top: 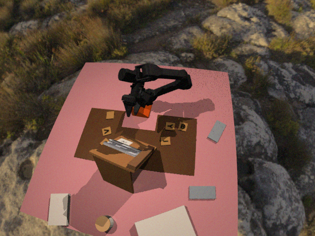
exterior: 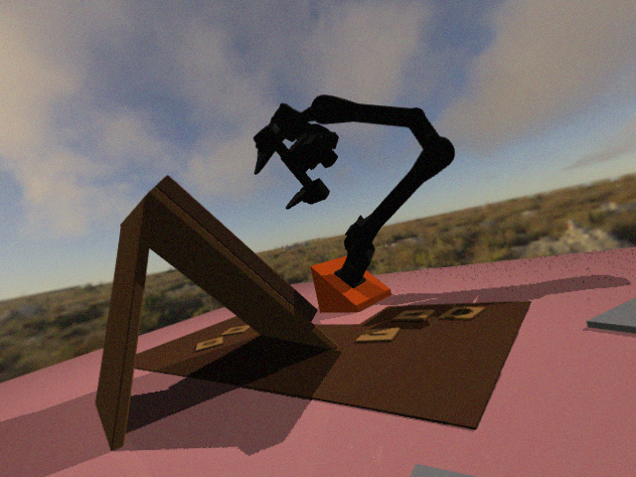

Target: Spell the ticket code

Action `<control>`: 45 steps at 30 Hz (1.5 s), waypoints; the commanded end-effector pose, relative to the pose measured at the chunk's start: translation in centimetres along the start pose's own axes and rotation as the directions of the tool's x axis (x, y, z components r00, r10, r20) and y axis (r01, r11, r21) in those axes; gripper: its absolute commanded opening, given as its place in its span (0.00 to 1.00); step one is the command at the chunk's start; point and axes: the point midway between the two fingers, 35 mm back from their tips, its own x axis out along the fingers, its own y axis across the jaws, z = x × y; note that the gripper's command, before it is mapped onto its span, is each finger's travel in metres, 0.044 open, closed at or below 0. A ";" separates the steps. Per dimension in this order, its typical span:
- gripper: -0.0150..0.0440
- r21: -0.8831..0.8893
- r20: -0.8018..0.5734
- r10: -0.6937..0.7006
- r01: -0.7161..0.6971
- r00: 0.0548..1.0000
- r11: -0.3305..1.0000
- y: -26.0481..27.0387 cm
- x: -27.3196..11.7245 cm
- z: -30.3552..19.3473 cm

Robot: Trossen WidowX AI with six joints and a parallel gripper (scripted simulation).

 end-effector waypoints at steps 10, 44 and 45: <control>0.83 -0.145 0.077 0.310 -0.297 0.948 0.944 3.6 6.6 5.2; 0.83 -0.357 -0.001 0.784 -0.733 0.621 0.580 19.9 14.8 16.4; 0.83 -0.357 0.000 0.784 -0.733 0.621 0.580 20.3 15.0 16.4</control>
